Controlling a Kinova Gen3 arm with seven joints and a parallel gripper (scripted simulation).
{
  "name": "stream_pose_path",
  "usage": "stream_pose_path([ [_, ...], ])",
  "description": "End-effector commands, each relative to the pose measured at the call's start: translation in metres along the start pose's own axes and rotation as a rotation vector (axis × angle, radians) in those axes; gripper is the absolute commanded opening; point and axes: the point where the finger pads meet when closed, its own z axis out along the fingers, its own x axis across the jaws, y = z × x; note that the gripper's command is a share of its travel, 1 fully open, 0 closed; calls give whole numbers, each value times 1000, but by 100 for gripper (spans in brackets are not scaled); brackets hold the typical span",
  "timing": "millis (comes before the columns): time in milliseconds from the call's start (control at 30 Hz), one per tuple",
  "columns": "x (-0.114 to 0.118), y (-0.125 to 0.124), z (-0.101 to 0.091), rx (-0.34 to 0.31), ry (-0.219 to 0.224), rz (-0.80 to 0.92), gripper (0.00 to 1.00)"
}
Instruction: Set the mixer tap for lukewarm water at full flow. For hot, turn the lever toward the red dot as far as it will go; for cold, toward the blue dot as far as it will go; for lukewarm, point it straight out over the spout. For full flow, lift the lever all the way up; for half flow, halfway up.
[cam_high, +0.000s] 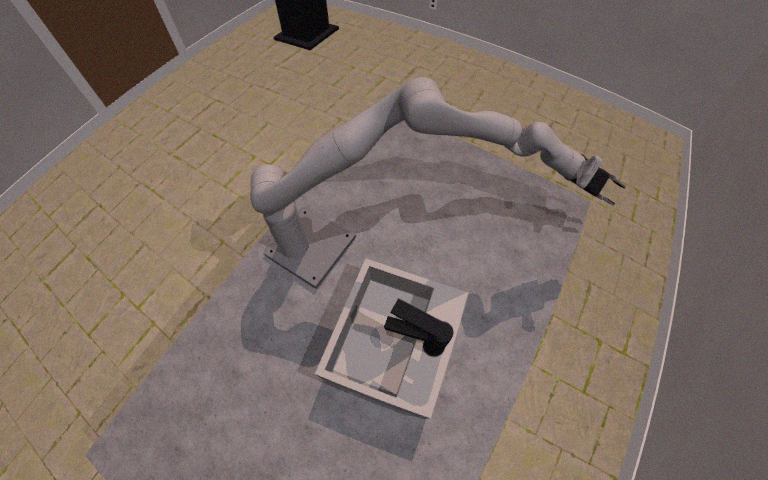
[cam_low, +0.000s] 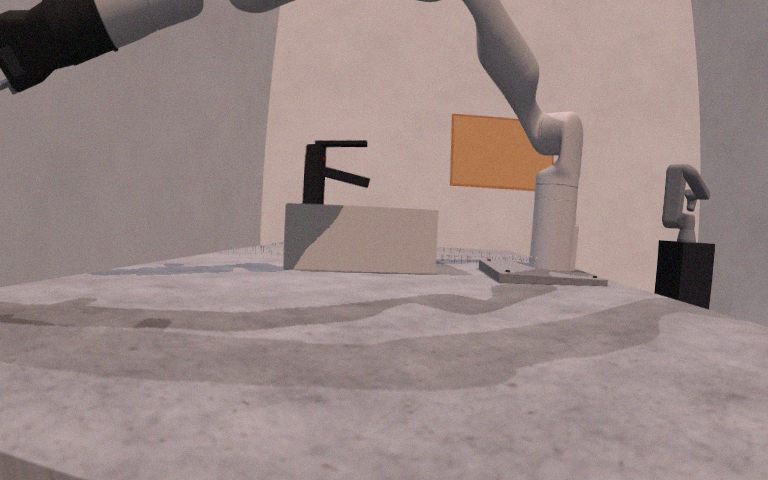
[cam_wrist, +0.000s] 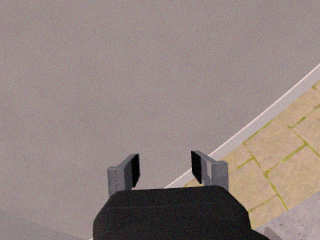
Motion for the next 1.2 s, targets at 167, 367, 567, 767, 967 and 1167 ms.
stream_pose_path([
  [167,-2,-2,-1,2,-3,1,100],
  [367,-2,-2,-1,2,-3,1,100],
  [567,-2,-2,-1,2,-3,1,100],
  [767,3,-12,-3,15,10,20,100],
  [967,28,-56,-12,75,67,108,100],
  [1167,61,-107,-28,148,137,219,100],
])
